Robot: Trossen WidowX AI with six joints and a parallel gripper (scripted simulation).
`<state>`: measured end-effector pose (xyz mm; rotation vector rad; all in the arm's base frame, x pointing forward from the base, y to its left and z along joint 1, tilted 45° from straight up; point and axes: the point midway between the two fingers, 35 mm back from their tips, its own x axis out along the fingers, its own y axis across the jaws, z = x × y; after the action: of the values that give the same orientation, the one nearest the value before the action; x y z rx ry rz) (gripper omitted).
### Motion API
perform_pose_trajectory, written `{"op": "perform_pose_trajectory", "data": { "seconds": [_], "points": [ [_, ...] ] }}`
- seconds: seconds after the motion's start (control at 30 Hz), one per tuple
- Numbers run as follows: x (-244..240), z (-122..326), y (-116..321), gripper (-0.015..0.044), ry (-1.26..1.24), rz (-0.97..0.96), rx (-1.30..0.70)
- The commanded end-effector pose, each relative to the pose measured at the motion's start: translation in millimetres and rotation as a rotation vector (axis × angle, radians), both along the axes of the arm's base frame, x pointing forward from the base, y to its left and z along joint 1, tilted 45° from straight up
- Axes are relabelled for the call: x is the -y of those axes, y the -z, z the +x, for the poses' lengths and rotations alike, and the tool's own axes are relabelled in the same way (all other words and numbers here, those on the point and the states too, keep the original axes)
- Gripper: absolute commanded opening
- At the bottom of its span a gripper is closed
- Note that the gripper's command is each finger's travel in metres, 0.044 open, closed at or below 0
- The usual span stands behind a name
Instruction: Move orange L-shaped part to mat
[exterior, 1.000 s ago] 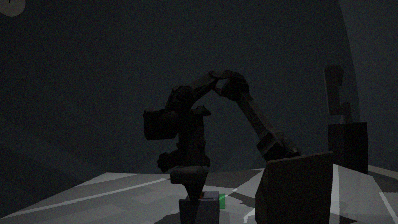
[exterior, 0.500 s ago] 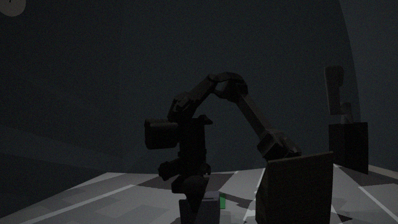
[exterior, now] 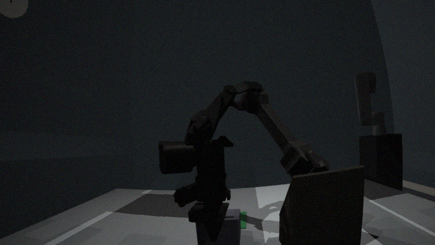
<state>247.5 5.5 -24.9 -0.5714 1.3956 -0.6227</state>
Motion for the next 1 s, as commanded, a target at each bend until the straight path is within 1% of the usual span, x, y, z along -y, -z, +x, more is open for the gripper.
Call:
{"op": "perform_pose_trajectory", "data": {
  "seconds": [0.0, 0.63, 0.97],
  "points": [
    [4.7, -2.2, 3.9, 0.018, 0.002, -0.011, -0.012],
    [-0.7, -0.3, 1.2, 0.018, -0.006, -0.001, 0.0],
    [-18.2, -2.2, -1.7, 0.018, 0.001, -0.009, -0.012]
  ]
}}
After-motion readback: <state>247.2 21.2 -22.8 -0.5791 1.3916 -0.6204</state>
